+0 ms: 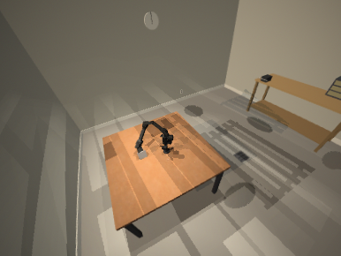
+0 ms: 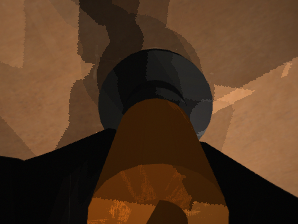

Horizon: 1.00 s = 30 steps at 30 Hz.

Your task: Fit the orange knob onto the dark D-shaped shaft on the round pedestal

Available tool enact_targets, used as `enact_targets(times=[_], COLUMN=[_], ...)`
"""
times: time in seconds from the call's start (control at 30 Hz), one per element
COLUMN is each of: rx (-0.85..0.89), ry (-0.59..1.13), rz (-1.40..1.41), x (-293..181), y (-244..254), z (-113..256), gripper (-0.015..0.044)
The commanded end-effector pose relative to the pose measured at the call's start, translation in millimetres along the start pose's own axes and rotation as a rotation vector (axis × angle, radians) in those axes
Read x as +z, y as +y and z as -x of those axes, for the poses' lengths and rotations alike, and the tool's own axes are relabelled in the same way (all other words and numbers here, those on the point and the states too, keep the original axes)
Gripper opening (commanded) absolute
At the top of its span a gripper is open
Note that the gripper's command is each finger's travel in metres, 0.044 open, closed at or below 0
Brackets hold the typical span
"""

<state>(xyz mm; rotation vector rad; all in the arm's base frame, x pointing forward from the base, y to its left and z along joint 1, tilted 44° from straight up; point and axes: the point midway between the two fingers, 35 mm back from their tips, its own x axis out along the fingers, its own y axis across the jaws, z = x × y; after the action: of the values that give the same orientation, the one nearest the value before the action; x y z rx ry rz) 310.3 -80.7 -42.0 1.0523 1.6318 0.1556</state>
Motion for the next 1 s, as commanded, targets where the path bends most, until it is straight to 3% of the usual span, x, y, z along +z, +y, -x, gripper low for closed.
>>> enact_targets(times=[0.0,0.13,0.97], rx=[-0.001,-0.001,-0.001], ry=[-0.004,-0.004,-0.004], rz=[-0.075,-0.199,-0.170], x=[0.3,-0.4,0.7], y=[0.1,-0.5,0.7], z=[2.9,2.3,-3.3], gripper=[0.0000,0.0000,0.0000])
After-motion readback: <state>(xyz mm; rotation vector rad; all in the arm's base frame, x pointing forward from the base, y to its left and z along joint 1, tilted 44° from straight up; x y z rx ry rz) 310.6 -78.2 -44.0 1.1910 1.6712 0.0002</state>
